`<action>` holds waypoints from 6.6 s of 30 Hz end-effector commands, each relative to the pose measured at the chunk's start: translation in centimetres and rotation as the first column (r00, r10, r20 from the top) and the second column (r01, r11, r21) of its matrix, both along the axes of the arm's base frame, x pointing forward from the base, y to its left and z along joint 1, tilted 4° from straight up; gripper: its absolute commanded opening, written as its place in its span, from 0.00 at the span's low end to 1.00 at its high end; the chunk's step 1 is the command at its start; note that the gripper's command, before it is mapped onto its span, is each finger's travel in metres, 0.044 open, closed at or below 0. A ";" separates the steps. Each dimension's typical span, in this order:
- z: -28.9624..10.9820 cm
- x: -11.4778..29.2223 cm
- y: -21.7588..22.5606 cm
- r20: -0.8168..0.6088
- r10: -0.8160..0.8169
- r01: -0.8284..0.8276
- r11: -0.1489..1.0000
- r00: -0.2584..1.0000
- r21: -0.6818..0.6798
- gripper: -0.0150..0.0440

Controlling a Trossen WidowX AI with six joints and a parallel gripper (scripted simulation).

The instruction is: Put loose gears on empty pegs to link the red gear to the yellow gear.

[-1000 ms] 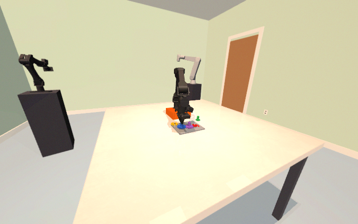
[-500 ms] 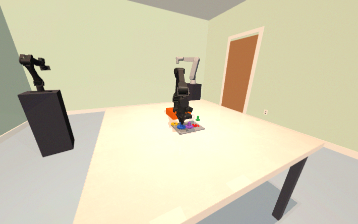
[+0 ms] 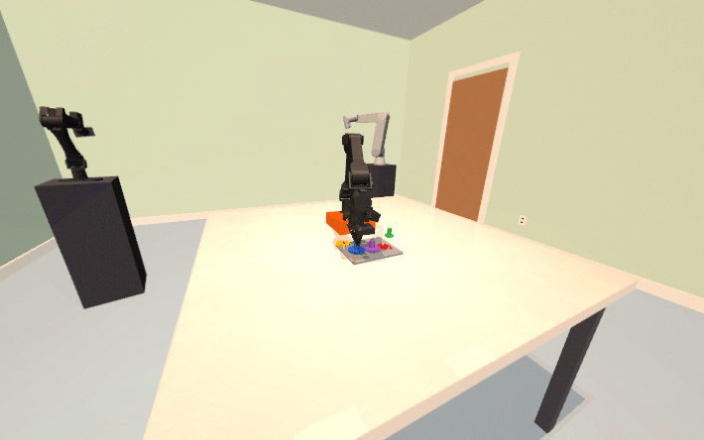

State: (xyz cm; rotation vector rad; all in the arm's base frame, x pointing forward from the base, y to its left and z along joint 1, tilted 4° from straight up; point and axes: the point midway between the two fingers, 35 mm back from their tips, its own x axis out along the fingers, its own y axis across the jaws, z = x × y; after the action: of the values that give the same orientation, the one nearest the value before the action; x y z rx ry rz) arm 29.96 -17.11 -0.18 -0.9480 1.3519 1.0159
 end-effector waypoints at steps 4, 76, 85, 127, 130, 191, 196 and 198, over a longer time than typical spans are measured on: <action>0.4 0.0 0.0 0.000 0.008 -0.008 1.000 1.000 0.000 0.49; -0.2 -5.2 22.8 -0.019 -0.432 0.432 0.902 0.902 -0.002 1.00; -0.2 -5.2 22.8 -0.019 -0.432 0.432 0.902 0.902 -0.002 0.82; 4.6 -3.7 22.8 -0.014 -0.437 0.437 0.899 0.899 -0.001 0.25; 5.3 -3.6 22.8 -0.014 -0.438 0.438 0.899 0.899 -0.001 0.25; 12.6 -2.0 18.3 -0.011 -0.432 0.432 0.902 0.902 -0.004 0.25; 12.2 -1.7 17.2 -0.010 -0.432 0.432 0.902 0.902 -0.005 0.25; 12.1 -1.6 16.8 -0.009 -0.432 0.432 0.902 0.902 -0.005 0.25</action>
State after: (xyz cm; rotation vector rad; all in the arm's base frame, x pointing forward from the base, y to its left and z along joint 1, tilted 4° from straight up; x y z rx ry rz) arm 28.11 0.45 12.28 -0.5953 1.4845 0.6782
